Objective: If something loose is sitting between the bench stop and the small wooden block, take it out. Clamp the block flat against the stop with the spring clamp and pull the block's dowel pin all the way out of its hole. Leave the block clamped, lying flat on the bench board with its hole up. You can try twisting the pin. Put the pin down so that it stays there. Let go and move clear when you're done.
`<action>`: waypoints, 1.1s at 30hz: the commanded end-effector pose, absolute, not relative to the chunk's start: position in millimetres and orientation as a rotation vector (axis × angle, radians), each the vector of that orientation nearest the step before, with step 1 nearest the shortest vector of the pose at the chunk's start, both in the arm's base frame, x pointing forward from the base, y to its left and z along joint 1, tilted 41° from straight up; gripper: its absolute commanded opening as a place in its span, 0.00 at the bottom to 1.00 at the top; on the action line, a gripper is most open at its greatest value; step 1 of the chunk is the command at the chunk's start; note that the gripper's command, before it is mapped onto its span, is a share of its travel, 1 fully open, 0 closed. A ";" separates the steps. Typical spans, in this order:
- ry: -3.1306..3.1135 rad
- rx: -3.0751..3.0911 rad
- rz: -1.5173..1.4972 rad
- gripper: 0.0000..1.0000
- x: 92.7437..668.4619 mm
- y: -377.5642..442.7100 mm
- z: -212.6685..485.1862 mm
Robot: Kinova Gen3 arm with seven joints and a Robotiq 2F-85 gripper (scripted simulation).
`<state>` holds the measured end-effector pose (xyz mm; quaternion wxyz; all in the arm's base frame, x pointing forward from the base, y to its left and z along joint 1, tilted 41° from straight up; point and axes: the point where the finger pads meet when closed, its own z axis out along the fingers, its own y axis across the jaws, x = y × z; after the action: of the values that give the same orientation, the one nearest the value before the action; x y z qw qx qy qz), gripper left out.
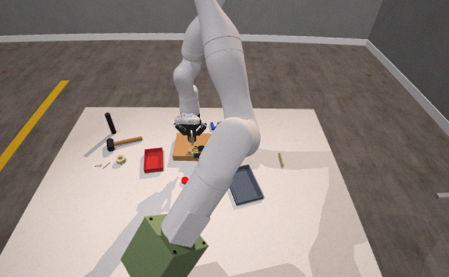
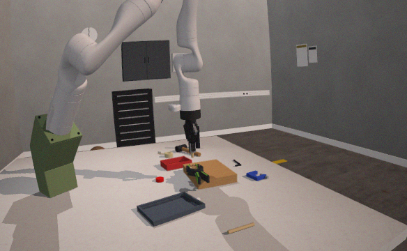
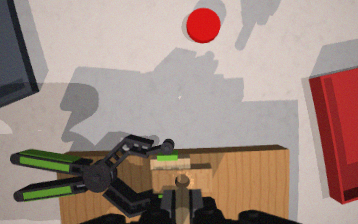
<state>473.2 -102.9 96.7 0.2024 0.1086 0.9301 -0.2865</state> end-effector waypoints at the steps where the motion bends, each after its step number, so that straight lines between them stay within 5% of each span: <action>1: 2.601 0.300 -0.807 0.10 470.3 -102.2 96.9; 33: 2.598 0.297 -0.804 0.10 473.8 -99.4 96.5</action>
<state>473.1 -102.6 96.6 0.2022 0.1084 0.9302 -0.2867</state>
